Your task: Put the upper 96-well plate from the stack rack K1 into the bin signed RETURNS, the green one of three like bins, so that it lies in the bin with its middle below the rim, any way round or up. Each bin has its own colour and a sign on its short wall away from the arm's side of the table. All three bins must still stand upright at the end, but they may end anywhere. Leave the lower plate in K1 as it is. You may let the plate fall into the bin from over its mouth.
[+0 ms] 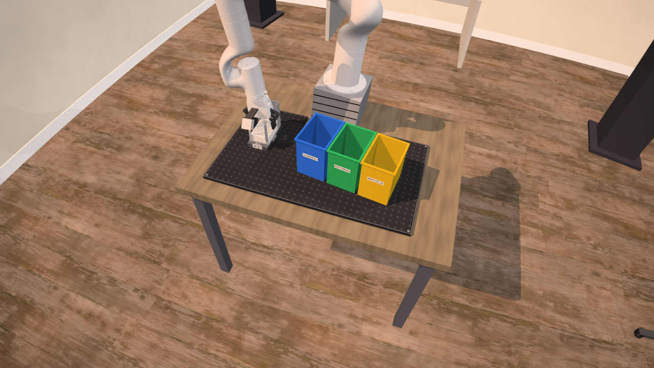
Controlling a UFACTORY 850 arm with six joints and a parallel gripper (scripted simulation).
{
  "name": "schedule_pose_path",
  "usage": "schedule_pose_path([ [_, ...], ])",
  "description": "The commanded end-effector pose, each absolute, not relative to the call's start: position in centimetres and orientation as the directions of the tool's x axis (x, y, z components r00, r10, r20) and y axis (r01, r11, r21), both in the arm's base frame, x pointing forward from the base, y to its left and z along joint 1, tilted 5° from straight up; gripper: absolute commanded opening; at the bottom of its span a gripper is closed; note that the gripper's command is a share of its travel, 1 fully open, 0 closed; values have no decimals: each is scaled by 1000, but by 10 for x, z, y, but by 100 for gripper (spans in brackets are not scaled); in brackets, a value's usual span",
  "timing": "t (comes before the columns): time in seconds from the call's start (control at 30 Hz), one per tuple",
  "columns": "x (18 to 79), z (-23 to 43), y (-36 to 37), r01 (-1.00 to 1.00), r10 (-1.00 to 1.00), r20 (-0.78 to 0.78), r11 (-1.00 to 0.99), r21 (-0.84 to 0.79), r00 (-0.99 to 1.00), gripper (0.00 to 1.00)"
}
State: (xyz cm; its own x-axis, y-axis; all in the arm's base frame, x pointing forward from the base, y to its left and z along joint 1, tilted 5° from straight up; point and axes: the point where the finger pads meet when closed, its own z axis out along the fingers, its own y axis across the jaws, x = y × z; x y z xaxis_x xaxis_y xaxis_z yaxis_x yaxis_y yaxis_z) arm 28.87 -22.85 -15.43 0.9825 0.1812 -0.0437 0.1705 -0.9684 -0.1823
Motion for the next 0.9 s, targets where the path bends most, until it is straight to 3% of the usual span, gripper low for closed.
schedule_pose_path([
  [0.0,289,-158,-228,178,178,4,-981,-82,984,100],
  [0.87,289,-166,-228,178,178,4,-981,-82,984,100],
])
